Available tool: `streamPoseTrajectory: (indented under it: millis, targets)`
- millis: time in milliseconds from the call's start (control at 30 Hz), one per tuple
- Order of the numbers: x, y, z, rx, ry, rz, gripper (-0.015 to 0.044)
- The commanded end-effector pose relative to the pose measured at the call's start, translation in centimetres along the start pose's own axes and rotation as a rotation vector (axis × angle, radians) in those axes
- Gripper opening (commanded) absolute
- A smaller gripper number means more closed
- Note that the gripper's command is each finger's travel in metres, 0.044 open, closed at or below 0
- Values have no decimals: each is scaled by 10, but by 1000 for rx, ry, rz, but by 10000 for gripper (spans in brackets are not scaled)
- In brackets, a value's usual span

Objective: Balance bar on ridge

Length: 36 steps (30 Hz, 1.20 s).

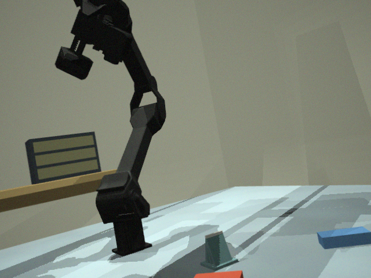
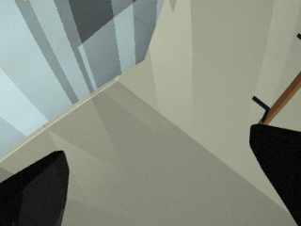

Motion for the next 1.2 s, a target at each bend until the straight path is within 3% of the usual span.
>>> streamPoseTrajectory:
  millis: [0,100,633,1167]
  targets:
    - [0,0,0,-1,-5,-1,374]
    - [2,-6,-1,-11,-73,-15,315]
    - [10,-51,-6,-122,-522,-128,315]
    - [16,-101,-9,-249,-920,-123,315]
Point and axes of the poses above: the point midway between the two fingers, 35 mm back from their tips, its own y axis back along the fingers, its own z axis across the jaws, x = y × z, the point moved 3 cm from there along y, back along the fingers, and after that the axes turned 7 degrees about -y, right-handed, at the moved point
